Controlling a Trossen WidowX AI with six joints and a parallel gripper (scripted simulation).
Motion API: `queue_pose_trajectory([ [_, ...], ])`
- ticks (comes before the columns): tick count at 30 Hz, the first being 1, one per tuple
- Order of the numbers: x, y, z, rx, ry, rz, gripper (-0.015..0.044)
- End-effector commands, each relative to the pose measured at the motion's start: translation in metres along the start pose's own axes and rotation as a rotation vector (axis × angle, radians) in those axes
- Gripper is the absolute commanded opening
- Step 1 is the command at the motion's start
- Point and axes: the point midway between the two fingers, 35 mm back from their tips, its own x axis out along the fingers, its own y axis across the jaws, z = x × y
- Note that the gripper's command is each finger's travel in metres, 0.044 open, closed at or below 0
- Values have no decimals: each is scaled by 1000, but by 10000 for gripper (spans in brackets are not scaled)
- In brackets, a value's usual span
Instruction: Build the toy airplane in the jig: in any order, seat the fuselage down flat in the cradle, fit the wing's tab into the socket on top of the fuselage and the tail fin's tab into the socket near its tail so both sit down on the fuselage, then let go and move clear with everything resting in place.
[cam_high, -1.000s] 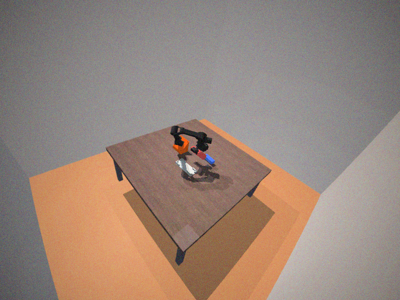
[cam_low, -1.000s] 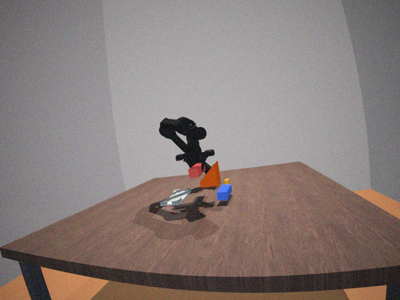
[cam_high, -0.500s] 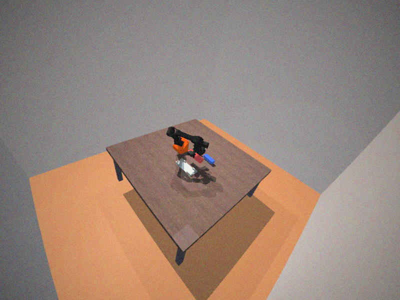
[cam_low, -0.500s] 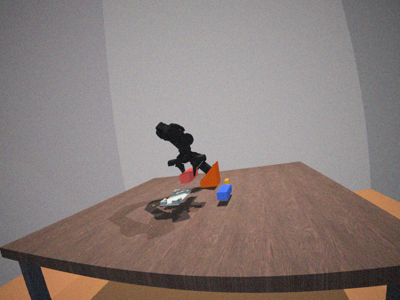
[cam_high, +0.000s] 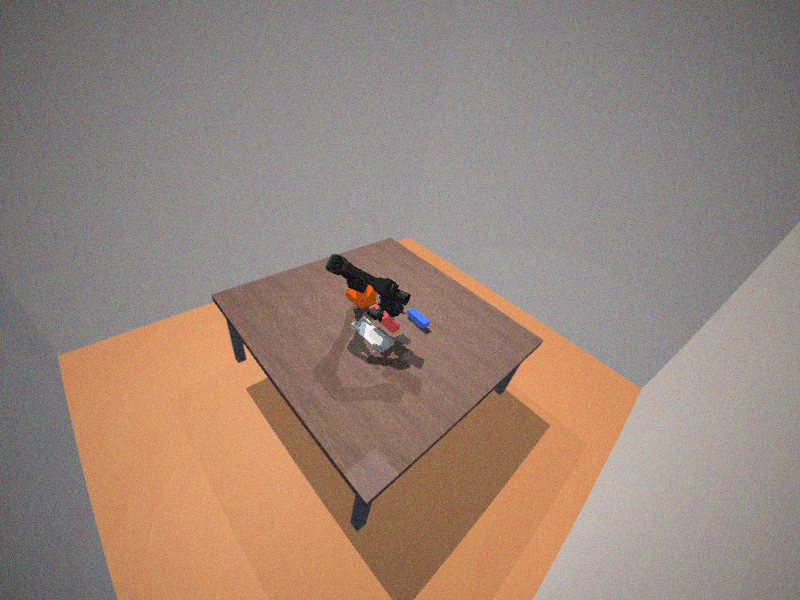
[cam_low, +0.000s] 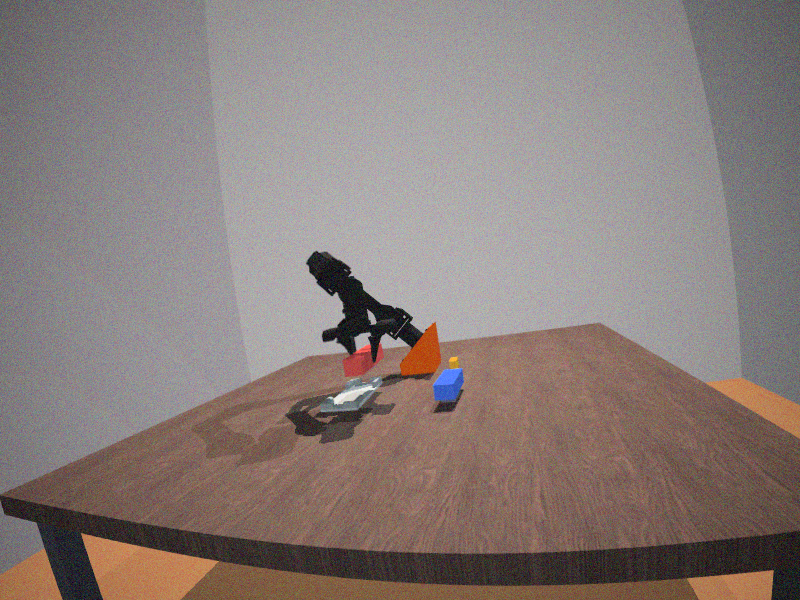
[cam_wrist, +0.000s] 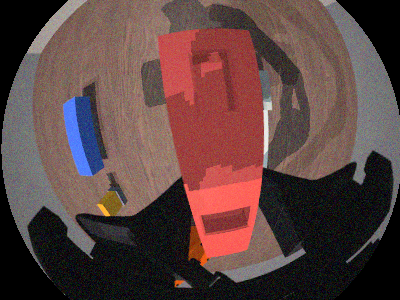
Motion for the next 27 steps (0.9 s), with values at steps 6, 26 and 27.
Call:
queue_pose_trajectory([
  [6,8,-25,-4,12,-10,-14,0],
  [26,18,-49,-12,22,-6,-31,195],
  [27,18,-49,-12,22,-6,-31,195],
])
